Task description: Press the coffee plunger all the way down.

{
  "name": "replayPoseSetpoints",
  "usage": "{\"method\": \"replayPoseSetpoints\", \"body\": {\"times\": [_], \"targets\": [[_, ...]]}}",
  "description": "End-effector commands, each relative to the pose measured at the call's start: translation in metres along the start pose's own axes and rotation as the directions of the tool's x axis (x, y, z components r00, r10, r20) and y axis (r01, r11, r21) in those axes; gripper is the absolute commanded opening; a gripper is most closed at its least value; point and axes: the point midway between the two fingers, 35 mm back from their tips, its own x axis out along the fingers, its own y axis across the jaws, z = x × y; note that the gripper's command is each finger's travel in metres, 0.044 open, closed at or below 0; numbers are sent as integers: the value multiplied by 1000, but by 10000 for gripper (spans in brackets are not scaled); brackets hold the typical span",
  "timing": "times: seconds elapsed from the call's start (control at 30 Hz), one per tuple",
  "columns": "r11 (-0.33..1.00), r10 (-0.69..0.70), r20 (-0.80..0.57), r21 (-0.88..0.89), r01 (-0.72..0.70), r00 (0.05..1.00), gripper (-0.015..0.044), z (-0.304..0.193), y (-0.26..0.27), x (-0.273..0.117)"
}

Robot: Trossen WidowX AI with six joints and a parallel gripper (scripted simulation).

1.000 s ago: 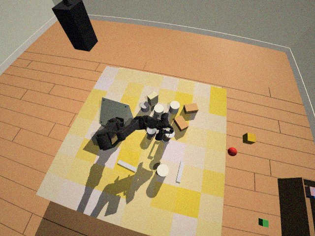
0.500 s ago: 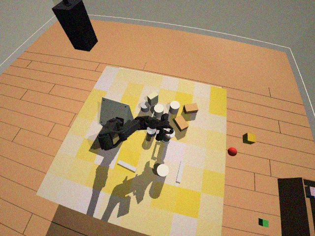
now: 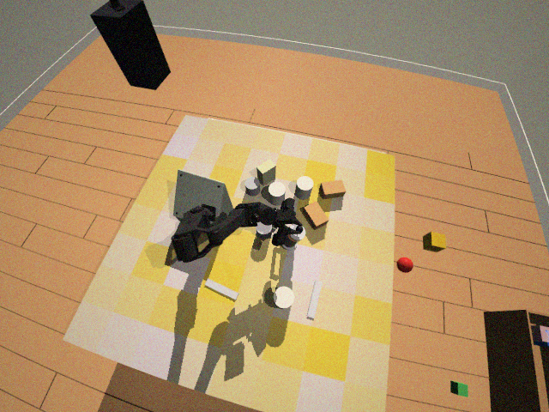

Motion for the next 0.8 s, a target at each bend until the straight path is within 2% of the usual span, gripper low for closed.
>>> {"method": "replayPoseSetpoints", "body": {"times": [0.0,0.63,0.77], "targets": [[1000,-3,-17,-11,3,1000,119,-5,0,2],[1000,-1,-3,-2,1,1000,119,0,0,1],[1000,-1,-3,-2,1,1000,224,0,0,1]]}}
